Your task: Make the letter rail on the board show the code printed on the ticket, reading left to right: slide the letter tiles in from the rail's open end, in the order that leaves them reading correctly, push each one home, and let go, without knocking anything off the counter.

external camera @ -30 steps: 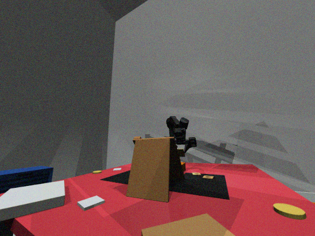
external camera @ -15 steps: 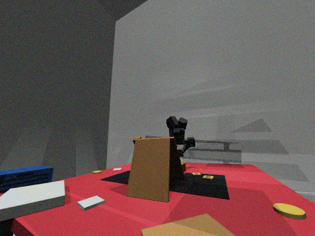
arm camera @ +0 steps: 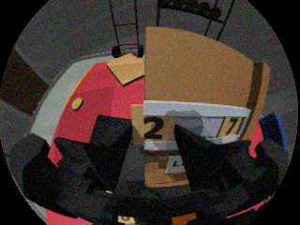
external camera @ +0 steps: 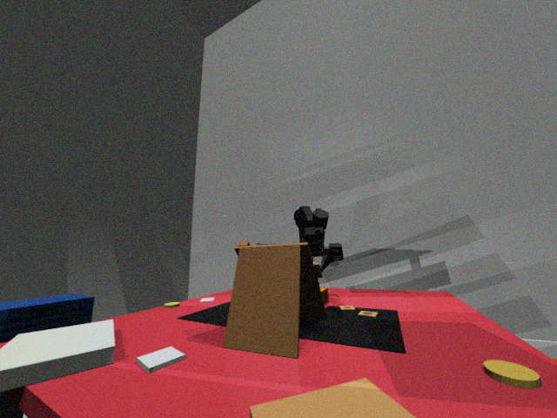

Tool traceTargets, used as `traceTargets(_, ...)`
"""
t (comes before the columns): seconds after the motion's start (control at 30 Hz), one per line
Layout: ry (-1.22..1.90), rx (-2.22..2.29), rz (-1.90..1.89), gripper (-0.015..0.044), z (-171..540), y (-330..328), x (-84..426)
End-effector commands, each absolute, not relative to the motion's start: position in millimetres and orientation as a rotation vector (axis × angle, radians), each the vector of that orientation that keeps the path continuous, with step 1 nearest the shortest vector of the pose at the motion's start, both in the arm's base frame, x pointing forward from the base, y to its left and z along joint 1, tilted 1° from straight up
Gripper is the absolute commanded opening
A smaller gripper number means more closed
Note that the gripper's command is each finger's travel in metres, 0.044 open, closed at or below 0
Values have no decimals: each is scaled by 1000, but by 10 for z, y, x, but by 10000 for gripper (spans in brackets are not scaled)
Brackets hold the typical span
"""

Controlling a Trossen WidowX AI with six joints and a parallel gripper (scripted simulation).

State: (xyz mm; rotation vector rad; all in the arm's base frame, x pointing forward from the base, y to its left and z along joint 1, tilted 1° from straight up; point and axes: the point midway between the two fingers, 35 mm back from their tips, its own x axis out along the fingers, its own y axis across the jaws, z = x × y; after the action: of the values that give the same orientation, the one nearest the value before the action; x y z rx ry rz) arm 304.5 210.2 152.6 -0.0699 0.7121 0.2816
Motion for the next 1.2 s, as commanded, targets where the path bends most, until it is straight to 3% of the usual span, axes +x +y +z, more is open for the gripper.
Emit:
traceTargets(0.0,714,-75,286,0,1516,2084,3047)
traceTargets(1.17,713,-77,285,0,1513,1901,3103)
